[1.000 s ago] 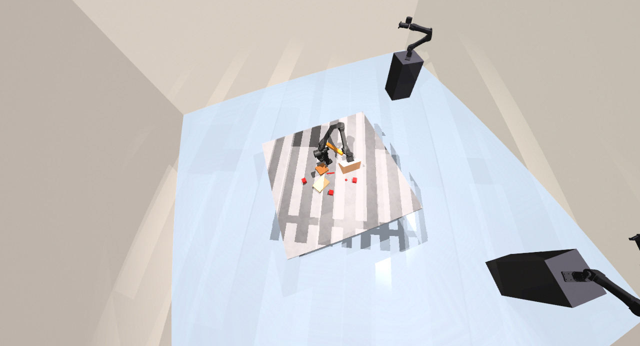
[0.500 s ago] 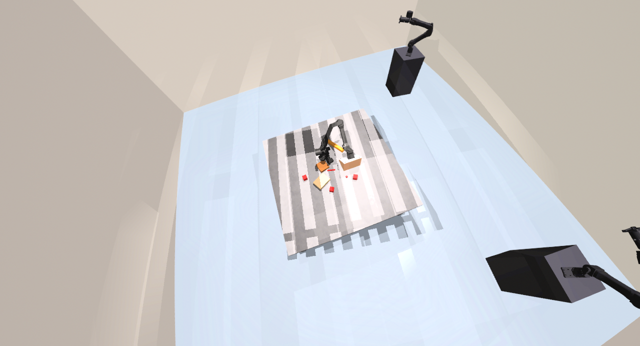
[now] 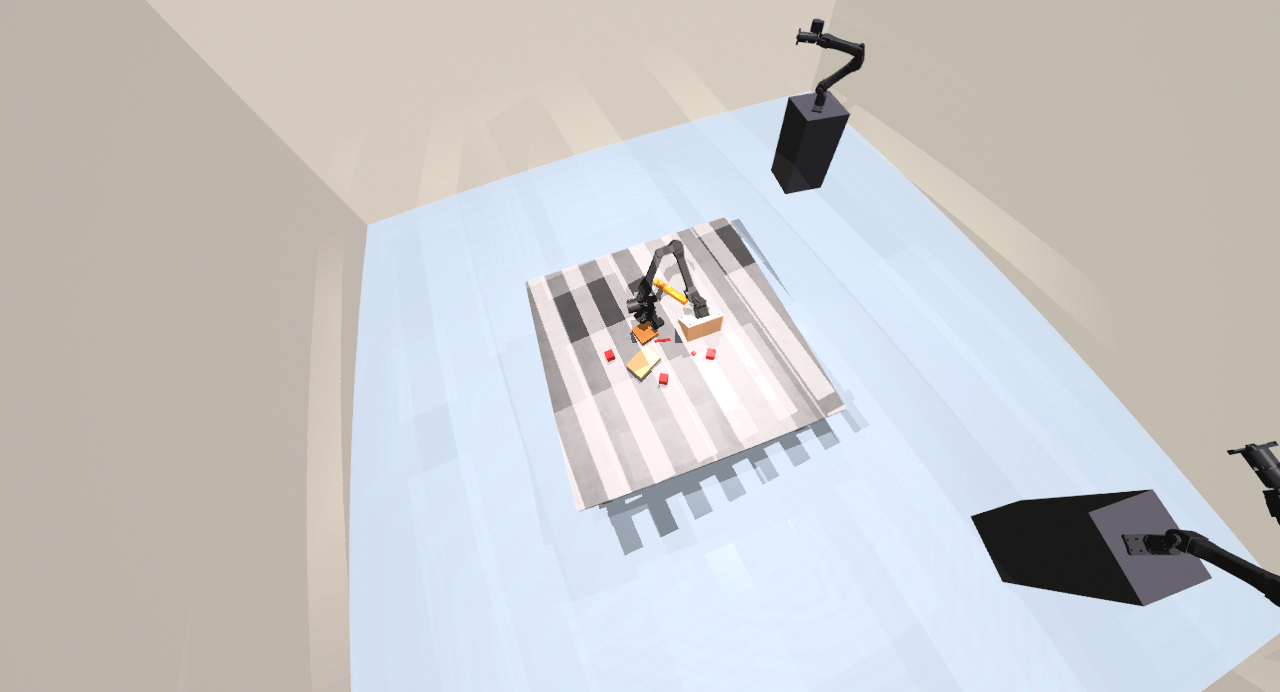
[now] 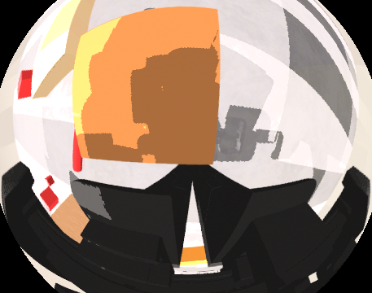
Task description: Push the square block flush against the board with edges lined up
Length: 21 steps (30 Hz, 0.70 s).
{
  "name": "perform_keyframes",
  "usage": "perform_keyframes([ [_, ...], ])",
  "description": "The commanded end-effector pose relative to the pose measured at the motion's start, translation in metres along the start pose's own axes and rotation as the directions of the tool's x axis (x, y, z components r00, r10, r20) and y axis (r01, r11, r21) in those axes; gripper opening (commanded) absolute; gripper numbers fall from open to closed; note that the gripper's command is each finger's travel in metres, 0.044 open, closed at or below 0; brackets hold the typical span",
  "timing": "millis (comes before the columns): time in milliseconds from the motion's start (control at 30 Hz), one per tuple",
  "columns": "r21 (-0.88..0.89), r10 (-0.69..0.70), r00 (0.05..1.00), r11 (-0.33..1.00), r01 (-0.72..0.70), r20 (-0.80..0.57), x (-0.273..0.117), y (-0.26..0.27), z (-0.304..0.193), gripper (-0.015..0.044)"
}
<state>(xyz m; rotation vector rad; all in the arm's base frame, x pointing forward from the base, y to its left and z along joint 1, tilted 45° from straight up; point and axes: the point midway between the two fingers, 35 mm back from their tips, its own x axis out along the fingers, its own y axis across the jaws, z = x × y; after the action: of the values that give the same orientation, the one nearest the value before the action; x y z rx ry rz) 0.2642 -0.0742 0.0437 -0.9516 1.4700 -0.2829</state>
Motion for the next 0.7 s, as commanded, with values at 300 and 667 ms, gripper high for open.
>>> perform_keyframes([
  [300,0.004,0.0,1.0,1.0,0.0,0.0,0.0,-0.001,0.018,0.0],
  [667,0.004,0.0,1.0,1.0,0.0,0.001,0.0,-0.001,0.032,0.0],
])
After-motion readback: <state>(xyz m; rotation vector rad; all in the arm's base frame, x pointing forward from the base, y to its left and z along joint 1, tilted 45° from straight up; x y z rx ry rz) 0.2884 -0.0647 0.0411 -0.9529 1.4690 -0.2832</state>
